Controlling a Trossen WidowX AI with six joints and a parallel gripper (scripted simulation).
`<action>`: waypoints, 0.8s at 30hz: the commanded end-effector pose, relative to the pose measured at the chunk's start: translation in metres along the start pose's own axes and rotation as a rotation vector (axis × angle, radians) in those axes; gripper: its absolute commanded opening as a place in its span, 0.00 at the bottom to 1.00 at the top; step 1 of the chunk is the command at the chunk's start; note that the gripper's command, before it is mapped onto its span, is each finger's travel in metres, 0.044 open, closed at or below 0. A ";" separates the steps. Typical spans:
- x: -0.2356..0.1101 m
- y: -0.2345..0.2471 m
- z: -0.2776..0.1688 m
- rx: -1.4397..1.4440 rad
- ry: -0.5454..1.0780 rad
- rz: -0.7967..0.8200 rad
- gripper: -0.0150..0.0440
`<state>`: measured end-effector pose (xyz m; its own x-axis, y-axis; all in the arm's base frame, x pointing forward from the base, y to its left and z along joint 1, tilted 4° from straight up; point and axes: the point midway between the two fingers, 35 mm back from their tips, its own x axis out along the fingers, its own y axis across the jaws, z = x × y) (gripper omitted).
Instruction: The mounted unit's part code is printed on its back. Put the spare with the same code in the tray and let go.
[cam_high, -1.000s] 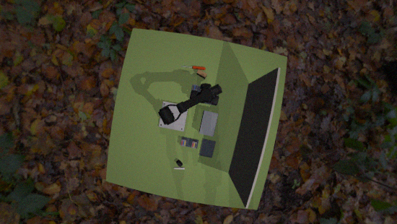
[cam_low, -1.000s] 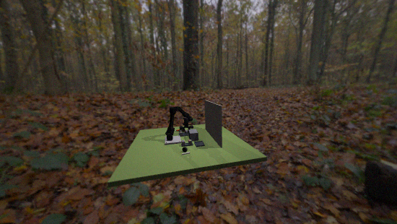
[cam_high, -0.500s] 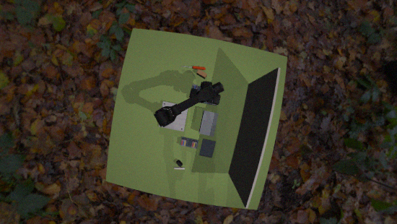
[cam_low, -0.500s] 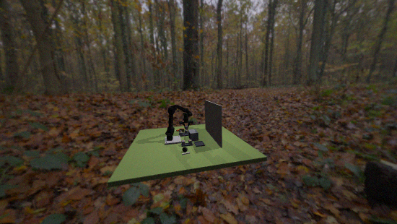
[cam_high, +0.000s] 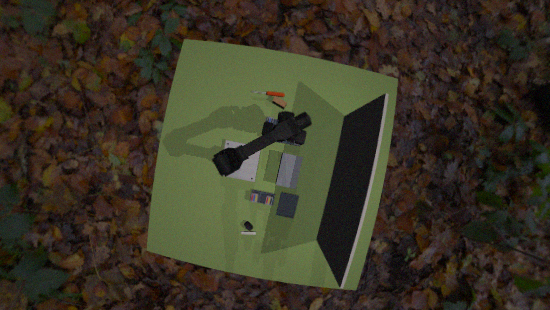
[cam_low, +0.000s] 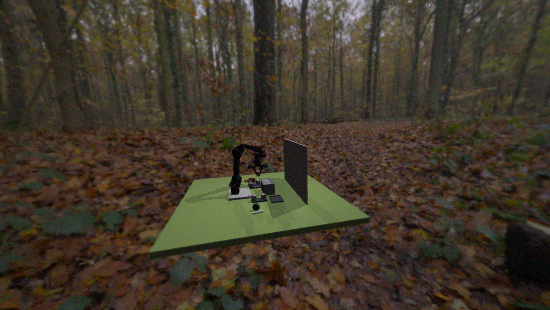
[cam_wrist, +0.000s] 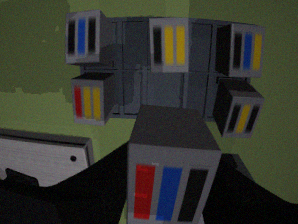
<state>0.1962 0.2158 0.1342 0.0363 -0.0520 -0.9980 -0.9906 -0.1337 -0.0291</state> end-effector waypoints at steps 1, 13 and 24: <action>-0.025 0.001 -0.003 0.005 -0.006 -0.008 0.25; -0.043 -0.001 -0.010 0.012 -0.006 -0.010 0.25; -0.046 -0.043 -0.048 0.047 -0.005 -0.021 0.25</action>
<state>0.2275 0.1886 0.1815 0.0506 -0.0405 -0.9979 -0.9943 -0.0962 -0.0466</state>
